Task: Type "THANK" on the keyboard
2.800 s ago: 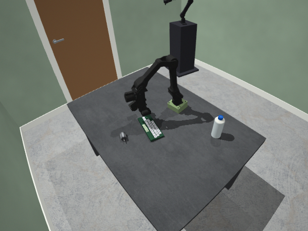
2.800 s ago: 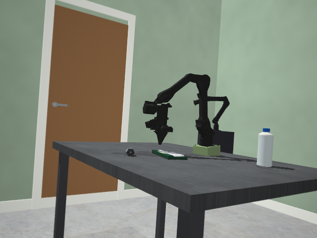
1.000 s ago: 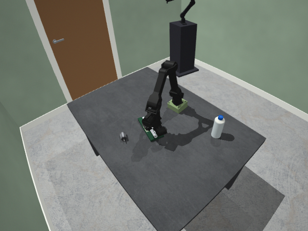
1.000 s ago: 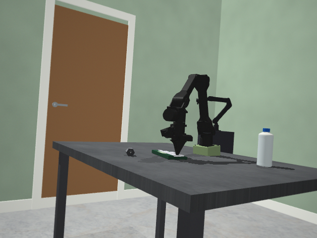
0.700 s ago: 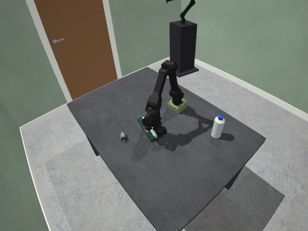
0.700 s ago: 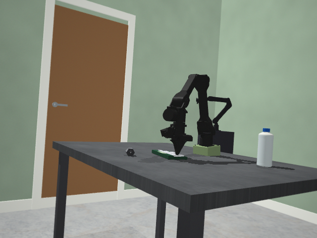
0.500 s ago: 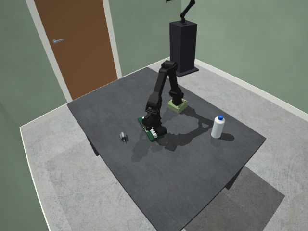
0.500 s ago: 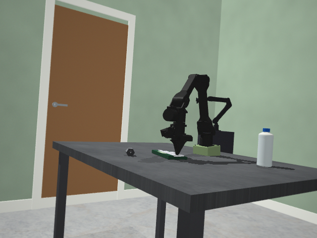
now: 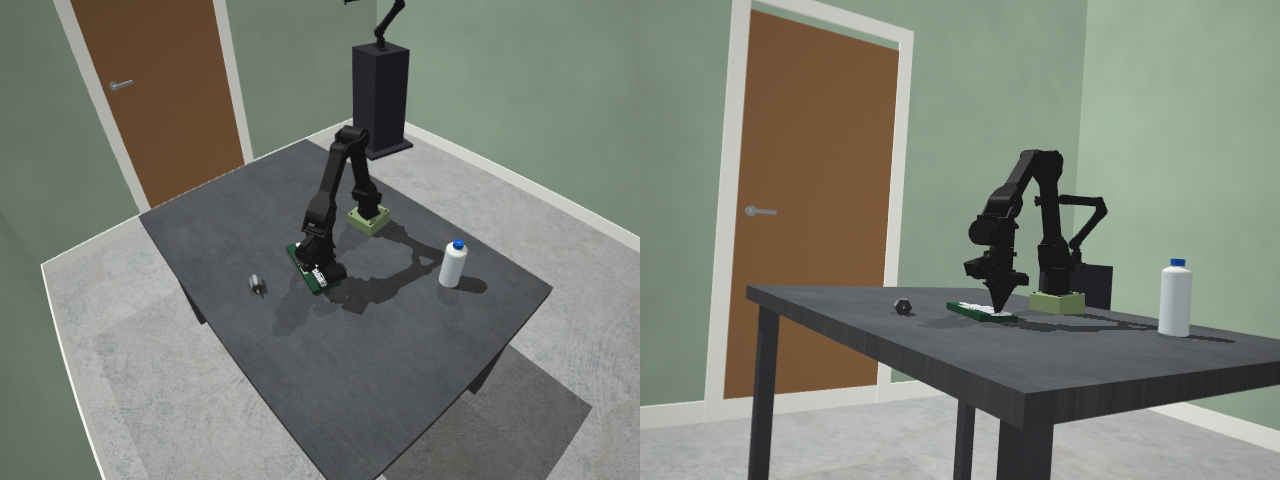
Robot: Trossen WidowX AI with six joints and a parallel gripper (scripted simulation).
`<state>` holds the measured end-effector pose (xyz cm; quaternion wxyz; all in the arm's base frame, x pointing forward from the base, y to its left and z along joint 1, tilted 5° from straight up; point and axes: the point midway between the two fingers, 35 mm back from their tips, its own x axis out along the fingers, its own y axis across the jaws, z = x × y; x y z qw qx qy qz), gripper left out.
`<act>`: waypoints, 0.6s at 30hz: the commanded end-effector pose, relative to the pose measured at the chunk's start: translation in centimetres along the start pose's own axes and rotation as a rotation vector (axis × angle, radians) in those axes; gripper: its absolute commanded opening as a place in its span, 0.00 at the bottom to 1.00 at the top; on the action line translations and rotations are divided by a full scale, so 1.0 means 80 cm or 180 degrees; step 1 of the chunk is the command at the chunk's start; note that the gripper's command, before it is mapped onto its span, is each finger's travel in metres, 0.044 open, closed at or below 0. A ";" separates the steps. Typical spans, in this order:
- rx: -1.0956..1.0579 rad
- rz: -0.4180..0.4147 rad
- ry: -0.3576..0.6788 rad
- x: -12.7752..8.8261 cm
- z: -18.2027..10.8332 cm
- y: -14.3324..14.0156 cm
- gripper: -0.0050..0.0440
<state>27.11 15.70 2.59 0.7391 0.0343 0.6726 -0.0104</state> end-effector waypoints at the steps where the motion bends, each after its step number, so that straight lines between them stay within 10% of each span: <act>1: 0.0009 -0.0007 0.0001 0.002 0.000 0.000 0.00; 18: 0.0010 0.0037 -0.0076 -0.011 0.008 0.004 0.00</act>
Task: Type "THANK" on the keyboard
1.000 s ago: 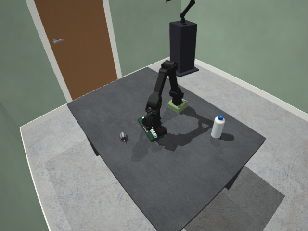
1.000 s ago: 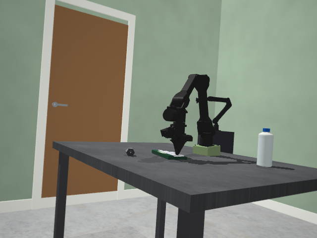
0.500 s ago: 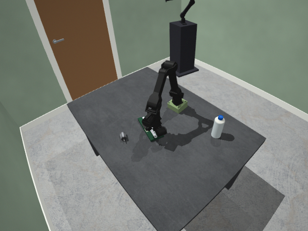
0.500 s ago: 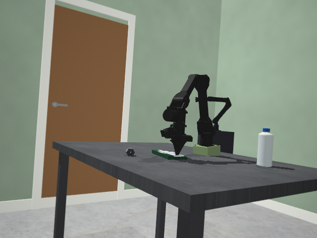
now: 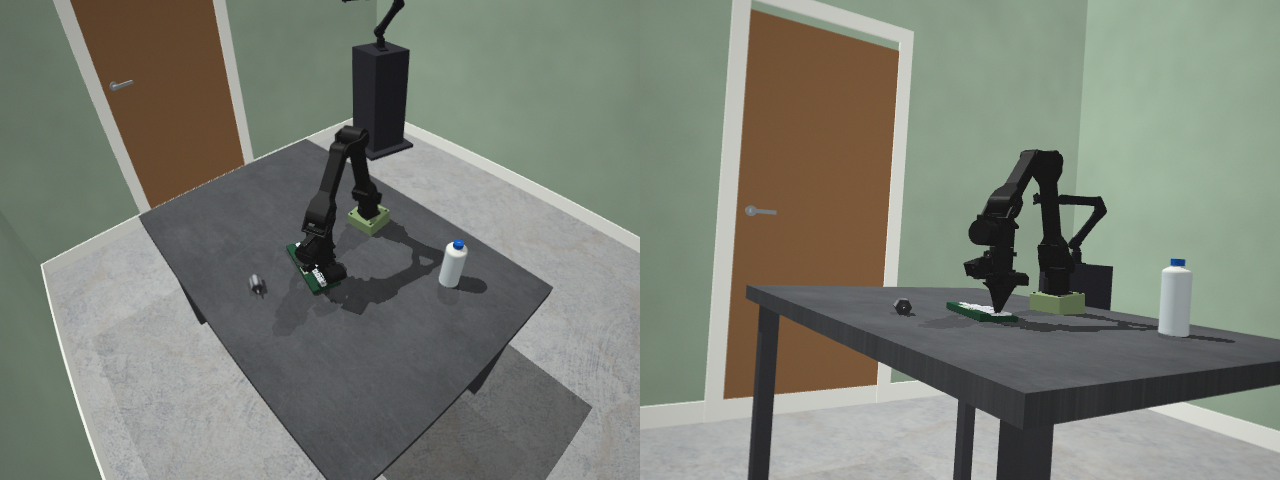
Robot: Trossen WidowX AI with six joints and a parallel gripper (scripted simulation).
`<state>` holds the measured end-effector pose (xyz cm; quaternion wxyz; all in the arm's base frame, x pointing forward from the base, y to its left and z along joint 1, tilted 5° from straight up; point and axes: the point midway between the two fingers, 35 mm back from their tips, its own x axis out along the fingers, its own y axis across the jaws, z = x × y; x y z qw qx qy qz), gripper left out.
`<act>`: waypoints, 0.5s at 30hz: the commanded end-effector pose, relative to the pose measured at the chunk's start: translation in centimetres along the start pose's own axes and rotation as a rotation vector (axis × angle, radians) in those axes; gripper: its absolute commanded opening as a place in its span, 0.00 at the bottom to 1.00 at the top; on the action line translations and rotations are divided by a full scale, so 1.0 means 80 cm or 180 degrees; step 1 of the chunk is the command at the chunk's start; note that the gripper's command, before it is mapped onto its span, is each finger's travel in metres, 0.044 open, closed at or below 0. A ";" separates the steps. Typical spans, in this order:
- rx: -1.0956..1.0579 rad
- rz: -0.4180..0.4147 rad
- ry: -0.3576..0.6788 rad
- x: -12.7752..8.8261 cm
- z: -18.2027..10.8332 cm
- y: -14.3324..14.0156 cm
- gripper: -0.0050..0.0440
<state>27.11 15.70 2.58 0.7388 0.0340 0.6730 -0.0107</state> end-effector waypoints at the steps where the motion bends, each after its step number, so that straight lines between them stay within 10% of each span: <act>1: 0.0011 0.0062 -0.0112 -0.023 0.009 0.005 0.00; 15: 0.0004 0.0048 -0.0071 -0.049 -0.002 -0.049 0.00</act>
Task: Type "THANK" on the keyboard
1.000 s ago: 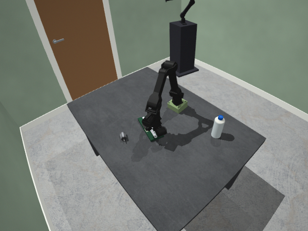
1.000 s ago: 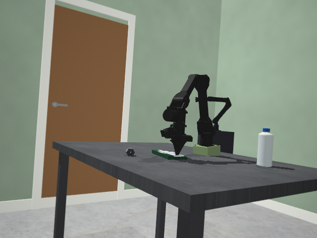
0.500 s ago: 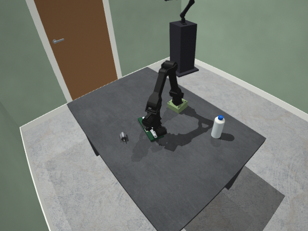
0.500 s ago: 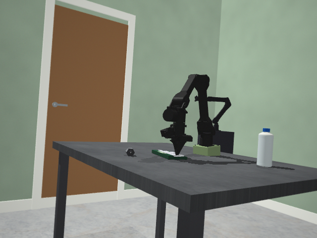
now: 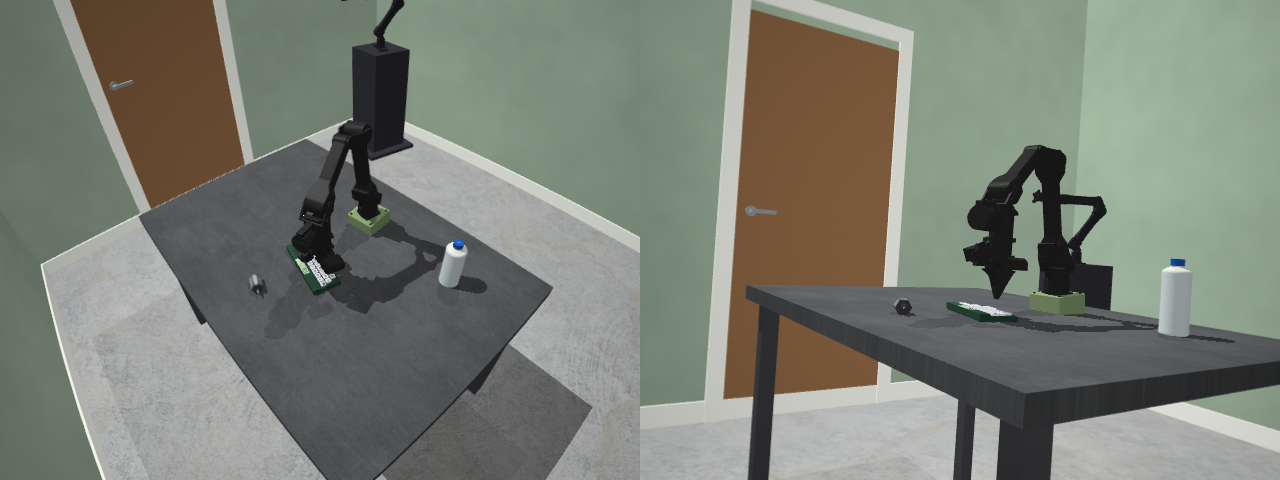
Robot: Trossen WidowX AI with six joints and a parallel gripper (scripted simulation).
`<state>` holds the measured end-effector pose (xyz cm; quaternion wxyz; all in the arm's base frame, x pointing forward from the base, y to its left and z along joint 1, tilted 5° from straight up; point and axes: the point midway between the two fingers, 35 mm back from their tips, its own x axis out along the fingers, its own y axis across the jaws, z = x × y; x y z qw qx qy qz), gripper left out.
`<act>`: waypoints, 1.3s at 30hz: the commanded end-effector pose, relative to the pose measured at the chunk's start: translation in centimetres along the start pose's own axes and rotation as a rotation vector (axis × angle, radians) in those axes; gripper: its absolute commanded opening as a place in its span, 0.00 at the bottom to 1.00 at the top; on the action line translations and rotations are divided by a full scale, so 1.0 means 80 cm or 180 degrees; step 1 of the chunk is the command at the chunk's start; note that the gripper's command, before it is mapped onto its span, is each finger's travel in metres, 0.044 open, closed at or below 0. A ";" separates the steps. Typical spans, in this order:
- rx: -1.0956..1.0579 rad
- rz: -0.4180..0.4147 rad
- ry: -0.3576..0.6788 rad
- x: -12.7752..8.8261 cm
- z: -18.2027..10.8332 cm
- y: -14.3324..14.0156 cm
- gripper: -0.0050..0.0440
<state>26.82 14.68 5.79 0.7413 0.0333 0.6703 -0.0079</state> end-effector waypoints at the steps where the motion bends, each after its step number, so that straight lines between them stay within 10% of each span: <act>1: 0.0020 0.0037 -0.0048 -0.009 -0.003 -0.037 0.00; 7: 0.0020 0.0009 -0.0024 -0.008 -0.025 -0.100 0.00; 39: 0.0019 -0.0016 0.0029 0.040 -0.027 -0.102 0.00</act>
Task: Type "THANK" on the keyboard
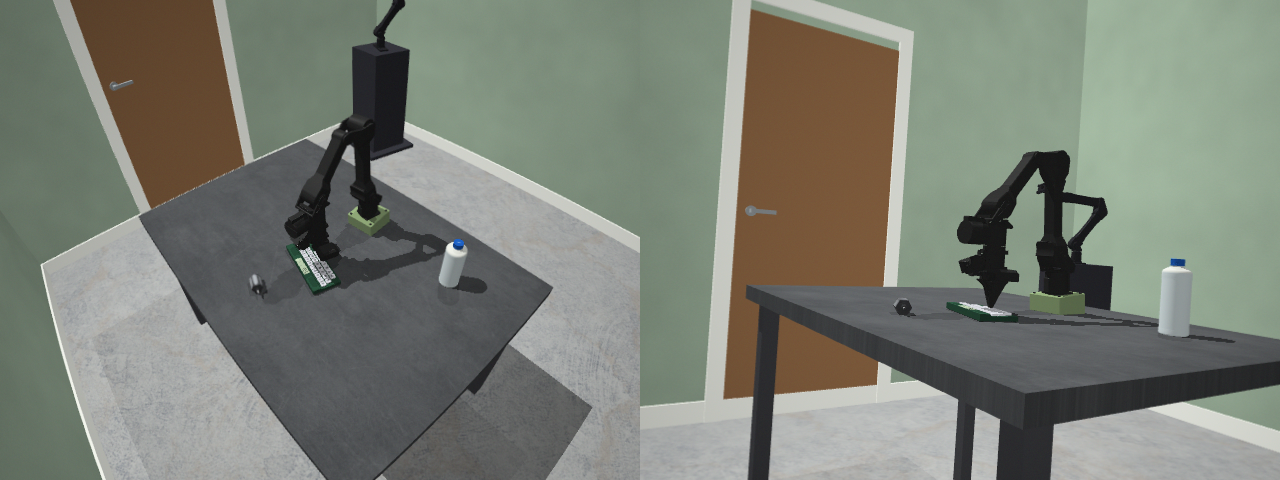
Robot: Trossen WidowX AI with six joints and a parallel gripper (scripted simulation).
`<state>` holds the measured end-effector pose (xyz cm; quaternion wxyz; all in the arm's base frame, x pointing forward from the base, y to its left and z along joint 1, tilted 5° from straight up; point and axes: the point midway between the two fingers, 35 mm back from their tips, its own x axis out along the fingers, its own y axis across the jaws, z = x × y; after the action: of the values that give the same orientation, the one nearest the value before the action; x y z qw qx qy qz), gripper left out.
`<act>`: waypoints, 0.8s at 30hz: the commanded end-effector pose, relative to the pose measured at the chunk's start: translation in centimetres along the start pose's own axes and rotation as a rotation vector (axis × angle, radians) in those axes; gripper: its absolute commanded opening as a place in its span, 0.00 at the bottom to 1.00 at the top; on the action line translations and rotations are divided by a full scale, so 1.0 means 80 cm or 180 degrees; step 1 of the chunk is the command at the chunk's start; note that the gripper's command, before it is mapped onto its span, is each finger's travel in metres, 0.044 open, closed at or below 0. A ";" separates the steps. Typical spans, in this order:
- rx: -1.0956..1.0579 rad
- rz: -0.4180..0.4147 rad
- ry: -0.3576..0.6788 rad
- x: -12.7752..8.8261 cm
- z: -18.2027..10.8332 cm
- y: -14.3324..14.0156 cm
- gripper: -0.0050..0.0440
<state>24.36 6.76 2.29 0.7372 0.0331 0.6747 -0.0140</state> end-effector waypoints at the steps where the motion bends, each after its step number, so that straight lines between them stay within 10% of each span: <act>1: -0.0007 0.0018 -0.0018 0.002 0.003 0.001 0.00; 24: -0.0002 0.0008 -0.0008 0.004 0.001 0.000 0.00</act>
<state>24.55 6.81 2.22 0.7394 0.0338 0.6723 -0.0133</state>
